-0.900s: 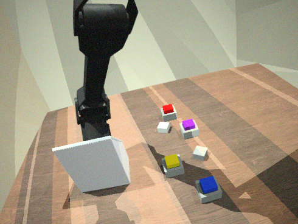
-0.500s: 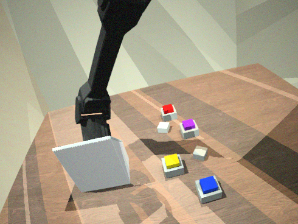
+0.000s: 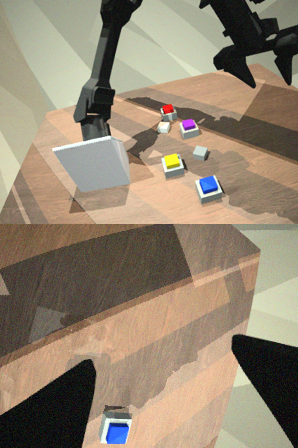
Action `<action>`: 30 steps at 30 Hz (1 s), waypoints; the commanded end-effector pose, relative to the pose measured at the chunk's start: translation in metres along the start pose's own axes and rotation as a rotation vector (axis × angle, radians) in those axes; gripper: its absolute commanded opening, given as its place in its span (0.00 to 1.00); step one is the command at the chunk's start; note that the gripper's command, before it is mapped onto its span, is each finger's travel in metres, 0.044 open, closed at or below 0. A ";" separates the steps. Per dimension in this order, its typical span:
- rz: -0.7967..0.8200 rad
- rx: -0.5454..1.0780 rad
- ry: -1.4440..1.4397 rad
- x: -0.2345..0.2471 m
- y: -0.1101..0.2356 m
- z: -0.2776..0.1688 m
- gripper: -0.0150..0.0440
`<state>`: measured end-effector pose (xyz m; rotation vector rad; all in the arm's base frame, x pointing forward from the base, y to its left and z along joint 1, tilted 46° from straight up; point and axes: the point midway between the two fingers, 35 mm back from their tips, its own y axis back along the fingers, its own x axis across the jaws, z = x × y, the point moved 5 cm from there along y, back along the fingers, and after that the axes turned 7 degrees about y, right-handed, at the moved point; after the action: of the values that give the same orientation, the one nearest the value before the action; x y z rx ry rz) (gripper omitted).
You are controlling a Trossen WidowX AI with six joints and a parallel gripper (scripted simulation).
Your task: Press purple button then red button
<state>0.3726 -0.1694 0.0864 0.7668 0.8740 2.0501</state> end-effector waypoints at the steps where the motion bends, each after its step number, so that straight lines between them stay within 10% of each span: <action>1: 0.152 0.071 -0.174 0.068 0.000 0.003 0.93; 7: 0.375 0.276 -0.476 0.184 0.010 -0.009 0.93; 14: 0.396 0.305 -0.510 0.196 0.013 -0.012 0.93; 30: 0.397 0.303 -0.509 0.224 -0.042 -0.023 0.29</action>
<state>0.2549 0.0254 0.0903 1.6506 0.7884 1.9177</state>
